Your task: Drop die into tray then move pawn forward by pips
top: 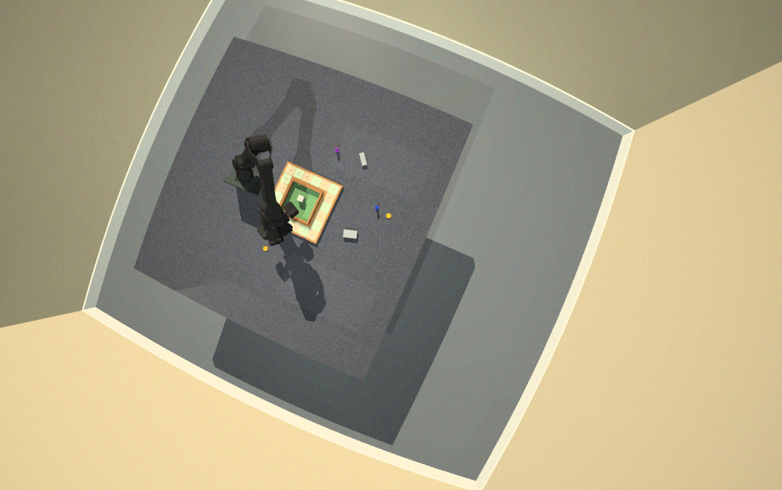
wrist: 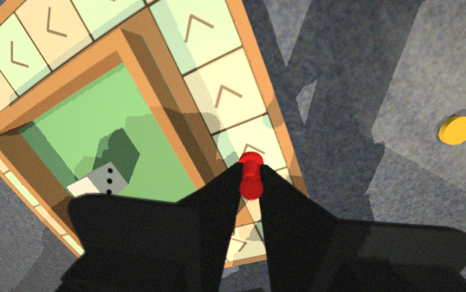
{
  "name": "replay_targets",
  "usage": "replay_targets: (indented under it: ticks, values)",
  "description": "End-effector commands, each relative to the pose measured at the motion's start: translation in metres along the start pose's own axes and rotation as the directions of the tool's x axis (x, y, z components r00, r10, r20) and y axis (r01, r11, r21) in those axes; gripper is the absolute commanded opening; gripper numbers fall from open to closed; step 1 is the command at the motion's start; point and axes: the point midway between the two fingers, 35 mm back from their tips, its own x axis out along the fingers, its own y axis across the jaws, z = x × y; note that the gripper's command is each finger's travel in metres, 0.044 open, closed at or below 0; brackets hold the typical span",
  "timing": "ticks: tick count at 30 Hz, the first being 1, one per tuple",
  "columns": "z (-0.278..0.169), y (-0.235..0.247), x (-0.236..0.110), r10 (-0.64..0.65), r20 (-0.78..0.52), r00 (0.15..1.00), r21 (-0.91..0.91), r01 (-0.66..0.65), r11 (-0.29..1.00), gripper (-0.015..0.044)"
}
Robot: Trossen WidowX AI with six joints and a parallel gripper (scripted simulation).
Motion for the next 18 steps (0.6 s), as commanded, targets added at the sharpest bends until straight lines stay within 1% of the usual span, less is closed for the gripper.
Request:
replay_targets:
  ticks: [1, 15, 18]
  values:
    - [-0.001, 0.000, 0.006, 0.006, 0.002, 1.000, 0.007, -0.006, 1.000, 0.0000]
    - [-0.001, 0.001, 0.023, 0.007, 0.002, 1.000, 0.007, -0.007, 1.000, 0.0000]
    - [0.001, 0.000, 0.018, 0.001, 0.004, 1.000, -0.001, -0.001, 1.000, 0.0079]
